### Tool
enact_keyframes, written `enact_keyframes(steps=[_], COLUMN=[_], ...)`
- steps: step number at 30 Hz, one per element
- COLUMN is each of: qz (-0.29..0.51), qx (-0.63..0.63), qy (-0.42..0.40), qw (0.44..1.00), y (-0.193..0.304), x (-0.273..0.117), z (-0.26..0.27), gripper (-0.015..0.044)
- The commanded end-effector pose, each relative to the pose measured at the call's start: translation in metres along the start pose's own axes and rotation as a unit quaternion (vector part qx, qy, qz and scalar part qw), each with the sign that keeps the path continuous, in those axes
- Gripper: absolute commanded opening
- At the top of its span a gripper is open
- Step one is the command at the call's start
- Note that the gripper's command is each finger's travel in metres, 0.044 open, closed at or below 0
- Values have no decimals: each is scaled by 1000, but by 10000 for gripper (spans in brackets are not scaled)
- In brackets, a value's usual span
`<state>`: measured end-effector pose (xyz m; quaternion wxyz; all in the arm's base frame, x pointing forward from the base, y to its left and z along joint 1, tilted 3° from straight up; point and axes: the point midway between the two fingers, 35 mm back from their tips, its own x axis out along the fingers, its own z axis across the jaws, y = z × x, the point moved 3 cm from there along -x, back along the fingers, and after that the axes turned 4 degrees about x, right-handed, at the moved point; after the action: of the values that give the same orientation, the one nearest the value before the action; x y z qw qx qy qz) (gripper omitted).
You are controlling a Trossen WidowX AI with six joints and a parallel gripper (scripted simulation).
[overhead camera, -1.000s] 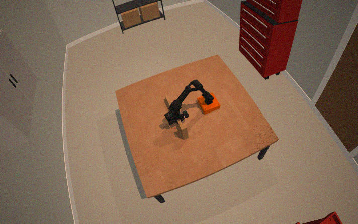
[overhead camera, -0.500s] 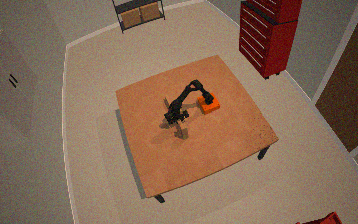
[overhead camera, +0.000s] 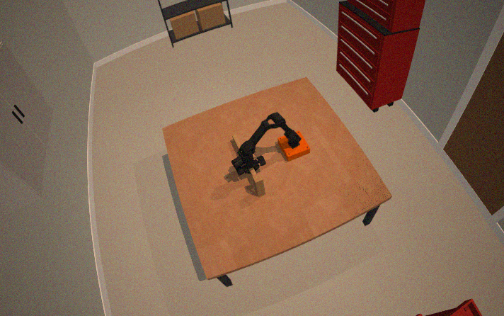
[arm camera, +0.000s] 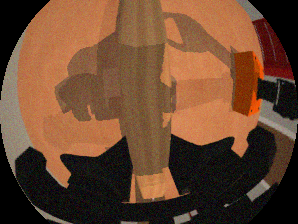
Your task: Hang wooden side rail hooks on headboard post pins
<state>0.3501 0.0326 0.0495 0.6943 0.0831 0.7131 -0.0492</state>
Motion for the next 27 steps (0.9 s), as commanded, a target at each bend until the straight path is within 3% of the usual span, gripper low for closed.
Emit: enact_keyframes(steps=[1,27], qz=[2,2], qx=[-1,-1], qy=[-10,-11], qw=[1000,1000], y=[1,4], x=[-8,-5], z=[2,5], gripper=[0,0])
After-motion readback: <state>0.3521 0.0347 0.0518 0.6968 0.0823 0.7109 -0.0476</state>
